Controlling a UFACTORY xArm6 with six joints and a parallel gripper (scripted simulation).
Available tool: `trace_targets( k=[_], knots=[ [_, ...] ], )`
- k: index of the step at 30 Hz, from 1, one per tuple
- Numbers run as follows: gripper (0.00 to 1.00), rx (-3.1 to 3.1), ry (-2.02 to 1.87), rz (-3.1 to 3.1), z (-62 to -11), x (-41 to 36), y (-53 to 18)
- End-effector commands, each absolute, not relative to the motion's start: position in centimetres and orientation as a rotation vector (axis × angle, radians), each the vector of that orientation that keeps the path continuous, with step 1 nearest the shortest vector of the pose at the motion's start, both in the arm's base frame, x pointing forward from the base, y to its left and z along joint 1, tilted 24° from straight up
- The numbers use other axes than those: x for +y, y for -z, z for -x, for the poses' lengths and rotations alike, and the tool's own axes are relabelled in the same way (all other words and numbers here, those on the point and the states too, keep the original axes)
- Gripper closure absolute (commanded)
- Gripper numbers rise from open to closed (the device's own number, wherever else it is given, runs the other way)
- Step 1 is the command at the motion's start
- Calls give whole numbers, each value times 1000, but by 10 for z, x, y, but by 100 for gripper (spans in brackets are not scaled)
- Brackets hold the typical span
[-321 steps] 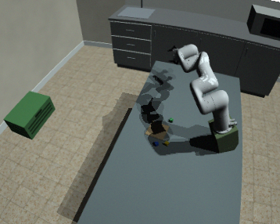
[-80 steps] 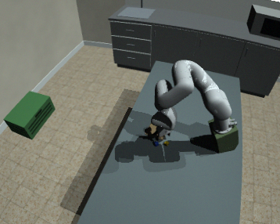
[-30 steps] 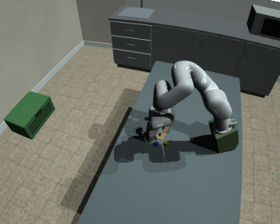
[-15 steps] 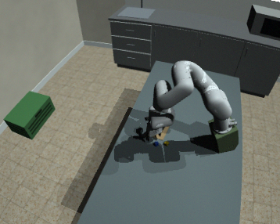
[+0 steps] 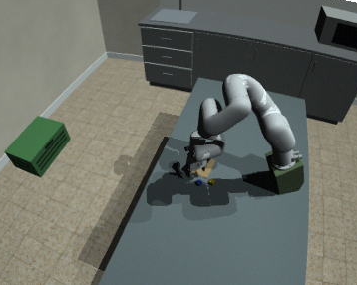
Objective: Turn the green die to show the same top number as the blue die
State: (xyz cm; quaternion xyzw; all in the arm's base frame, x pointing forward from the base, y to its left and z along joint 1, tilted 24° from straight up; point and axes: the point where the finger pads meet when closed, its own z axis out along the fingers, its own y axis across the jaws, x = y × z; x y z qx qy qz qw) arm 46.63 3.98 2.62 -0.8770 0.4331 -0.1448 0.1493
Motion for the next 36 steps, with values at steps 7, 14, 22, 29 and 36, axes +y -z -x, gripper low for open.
trace_targets(
  k=[7, 14, 22, 29, 36],
  knots=[
    [0, 1247, 412, 2523, -454, 35, -57],
    [0, 1247, 412, 2523, -442, 31, -85],
    [0, 1247, 412, 2523, -435, 29, -102],
    [0, 1247, 412, 2524, -434, 28, -104],
    [0, 1250, 411, 2522, -434, 28, -104]
  ],
)
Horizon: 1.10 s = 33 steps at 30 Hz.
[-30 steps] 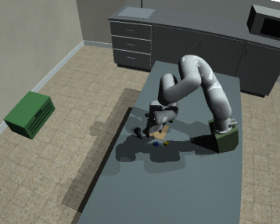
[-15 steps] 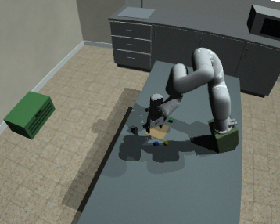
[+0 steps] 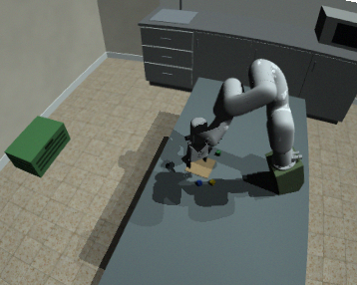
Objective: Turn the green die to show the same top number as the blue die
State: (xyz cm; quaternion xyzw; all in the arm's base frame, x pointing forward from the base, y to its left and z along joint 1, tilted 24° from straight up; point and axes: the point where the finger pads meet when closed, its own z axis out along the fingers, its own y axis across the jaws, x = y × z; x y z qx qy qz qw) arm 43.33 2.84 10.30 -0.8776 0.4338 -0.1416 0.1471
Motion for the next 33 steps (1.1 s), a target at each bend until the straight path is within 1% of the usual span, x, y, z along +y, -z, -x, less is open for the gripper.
trace_targets(
  k=[1, 5, 6, 9, 10, 11, 14, 16, 20, 33],
  knots=[
    [0, 1266, 406, 2515, -433, 23, -103],
    [0, 1526, 329, 2371, -415, -43, -79],
    [0, 1546, 323, 2358, -413, -48, -77],
    [0, 1742, 271, 2199, -390, -96, -59],
    [0, 1751, 268, 2190, -389, -98, -58],
    [0, 1836, 249, 2105, -377, -118, -50],
    [0, 1843, 248, 2097, -376, -120, -50],
    [0, 1979, 224, 1934, -352, -153, -37],
    [0, 2053, 217, 1827, -337, -170, -29],
    [0, 2055, 217, 1825, -337, -171, -29]
  ],
)
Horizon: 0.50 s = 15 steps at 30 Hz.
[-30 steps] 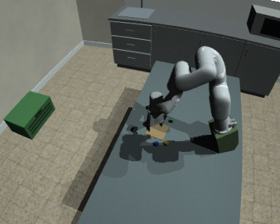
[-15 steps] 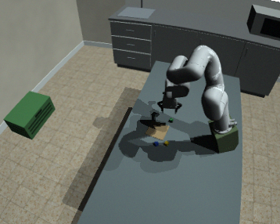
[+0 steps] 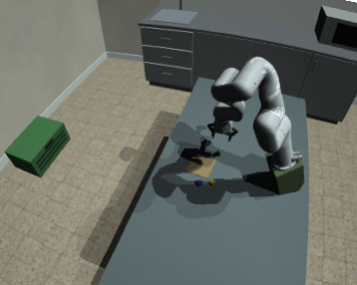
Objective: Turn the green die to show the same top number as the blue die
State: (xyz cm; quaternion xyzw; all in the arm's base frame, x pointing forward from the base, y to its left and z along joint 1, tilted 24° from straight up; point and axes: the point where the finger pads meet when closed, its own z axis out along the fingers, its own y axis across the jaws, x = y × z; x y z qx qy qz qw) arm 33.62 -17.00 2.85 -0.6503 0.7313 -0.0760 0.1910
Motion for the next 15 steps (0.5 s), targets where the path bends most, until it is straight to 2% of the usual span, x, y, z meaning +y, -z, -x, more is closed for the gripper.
trace_targets(
  k=[1, 15],
  knots=[
    [0, 2055, 217, 1825, -337, -171, -29],
    [0, 2274, 139, 1514, -341, -170, -22]
  ],
)
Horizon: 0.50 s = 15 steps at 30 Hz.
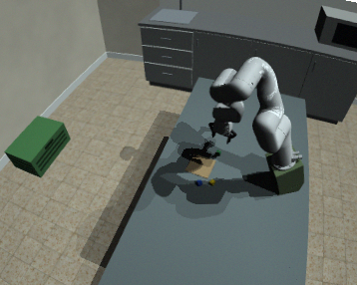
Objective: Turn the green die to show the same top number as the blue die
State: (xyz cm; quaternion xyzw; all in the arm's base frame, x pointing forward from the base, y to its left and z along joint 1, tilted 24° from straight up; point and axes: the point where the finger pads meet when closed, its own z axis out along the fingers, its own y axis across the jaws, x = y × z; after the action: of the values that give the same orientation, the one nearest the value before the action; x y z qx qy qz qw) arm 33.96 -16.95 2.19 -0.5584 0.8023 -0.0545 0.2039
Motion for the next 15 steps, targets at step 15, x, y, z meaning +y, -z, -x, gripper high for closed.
trace_targets(
  k=[15],
  knots=[
    [0, 2664, -78, 568, -351, -168, 0]
  ],
)
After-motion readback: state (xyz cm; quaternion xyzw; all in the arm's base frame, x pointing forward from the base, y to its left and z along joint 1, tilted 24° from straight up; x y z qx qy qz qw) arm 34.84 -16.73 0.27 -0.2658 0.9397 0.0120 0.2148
